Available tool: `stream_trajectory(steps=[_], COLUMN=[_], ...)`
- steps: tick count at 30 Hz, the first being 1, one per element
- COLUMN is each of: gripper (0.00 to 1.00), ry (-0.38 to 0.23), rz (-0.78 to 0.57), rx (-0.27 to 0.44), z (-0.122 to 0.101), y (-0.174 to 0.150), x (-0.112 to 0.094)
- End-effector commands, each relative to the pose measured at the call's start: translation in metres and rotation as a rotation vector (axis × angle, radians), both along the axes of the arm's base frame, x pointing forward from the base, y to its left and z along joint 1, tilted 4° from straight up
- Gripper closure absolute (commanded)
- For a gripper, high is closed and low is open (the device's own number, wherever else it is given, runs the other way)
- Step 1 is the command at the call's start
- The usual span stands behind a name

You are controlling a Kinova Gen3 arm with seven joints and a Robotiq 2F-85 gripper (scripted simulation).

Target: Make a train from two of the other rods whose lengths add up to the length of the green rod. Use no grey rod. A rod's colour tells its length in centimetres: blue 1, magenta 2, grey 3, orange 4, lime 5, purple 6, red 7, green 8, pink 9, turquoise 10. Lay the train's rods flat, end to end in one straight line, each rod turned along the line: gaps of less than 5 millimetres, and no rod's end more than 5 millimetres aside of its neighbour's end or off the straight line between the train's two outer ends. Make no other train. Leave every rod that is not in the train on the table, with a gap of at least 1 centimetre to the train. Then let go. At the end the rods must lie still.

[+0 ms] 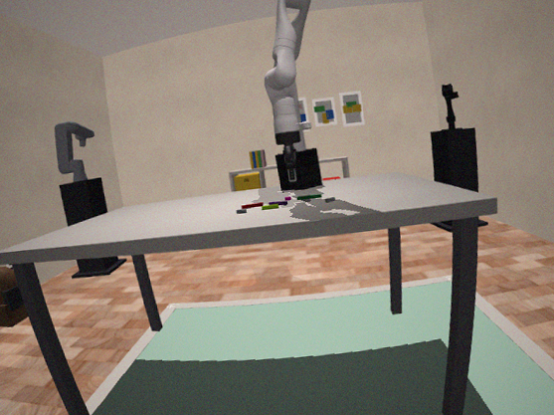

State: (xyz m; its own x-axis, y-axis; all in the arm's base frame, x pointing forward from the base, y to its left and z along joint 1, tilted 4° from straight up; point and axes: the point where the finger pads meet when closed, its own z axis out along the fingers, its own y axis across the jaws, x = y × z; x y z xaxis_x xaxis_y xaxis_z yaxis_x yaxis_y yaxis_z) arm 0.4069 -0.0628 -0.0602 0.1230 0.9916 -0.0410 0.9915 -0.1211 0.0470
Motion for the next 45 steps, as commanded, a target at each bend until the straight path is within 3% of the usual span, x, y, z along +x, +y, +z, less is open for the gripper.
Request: stream_trajectory(steps=[1,16,31,45], gripper=[0.00,0.00,0.00,0.00], ry=[-0.001,0.012,0.062,0.132], rz=[0.000,0.070,0.371,0.977], rx=[0.000,-0.002,-0.006,0.003], z=[0.001,0.000,-0.003,-0.005], y=[0.000,-0.001,-0.005,-0.015], x=[0.001,-0.003,-0.015,-0.030])
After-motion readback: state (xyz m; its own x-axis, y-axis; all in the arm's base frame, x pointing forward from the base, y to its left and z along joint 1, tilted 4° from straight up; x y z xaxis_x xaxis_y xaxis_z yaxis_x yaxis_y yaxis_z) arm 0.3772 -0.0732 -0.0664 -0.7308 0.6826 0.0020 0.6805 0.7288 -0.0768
